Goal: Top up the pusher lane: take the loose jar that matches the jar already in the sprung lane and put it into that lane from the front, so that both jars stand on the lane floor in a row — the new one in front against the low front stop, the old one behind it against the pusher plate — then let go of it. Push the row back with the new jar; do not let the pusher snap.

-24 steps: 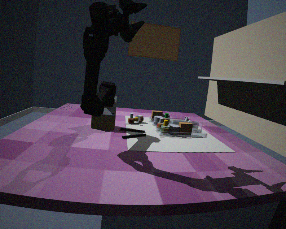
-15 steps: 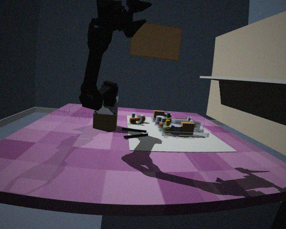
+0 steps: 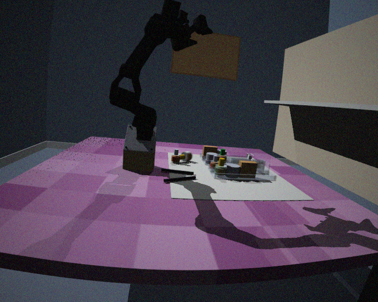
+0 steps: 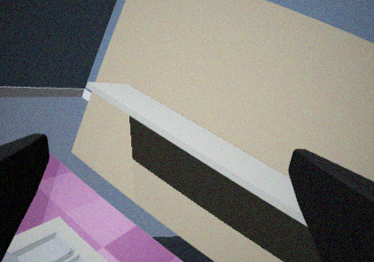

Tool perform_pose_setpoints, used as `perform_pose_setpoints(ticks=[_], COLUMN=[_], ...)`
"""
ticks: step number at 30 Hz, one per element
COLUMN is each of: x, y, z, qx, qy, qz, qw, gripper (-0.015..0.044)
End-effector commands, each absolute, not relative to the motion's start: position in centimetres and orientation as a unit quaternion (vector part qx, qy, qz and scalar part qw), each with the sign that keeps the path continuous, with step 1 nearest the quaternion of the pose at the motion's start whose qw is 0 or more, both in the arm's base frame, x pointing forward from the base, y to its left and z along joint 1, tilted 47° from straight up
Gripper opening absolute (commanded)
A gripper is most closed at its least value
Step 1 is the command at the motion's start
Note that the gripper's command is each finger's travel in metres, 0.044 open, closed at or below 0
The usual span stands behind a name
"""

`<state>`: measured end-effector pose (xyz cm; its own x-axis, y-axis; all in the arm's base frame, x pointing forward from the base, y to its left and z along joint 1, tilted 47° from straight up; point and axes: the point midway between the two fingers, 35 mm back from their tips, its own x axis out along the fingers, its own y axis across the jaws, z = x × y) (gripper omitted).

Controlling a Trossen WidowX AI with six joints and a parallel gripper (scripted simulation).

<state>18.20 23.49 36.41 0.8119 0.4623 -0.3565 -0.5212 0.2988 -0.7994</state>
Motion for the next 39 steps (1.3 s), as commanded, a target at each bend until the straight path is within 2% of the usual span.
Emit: perform_pose_setpoints(ticks=[1,11,22,30,39], x=[19.9,22.3,20.9,16.3,15.6], y=[25.7,25.2,16.5,7.9,7.7], z=[29.6,13.4,-1.3,-7.7,-8.1], qx=[-0.492,-0.419,-0.332,-0.284,-0.283], qy=[0.132,0.379,0.586,0.649,0.65], qz=[0.306,0.212,-0.032,-0.259,-0.269], qw=[0.804,0.797,0.738,0.657,0.652], gripper=[0.044,0.044,0.044,0.044,0.044])
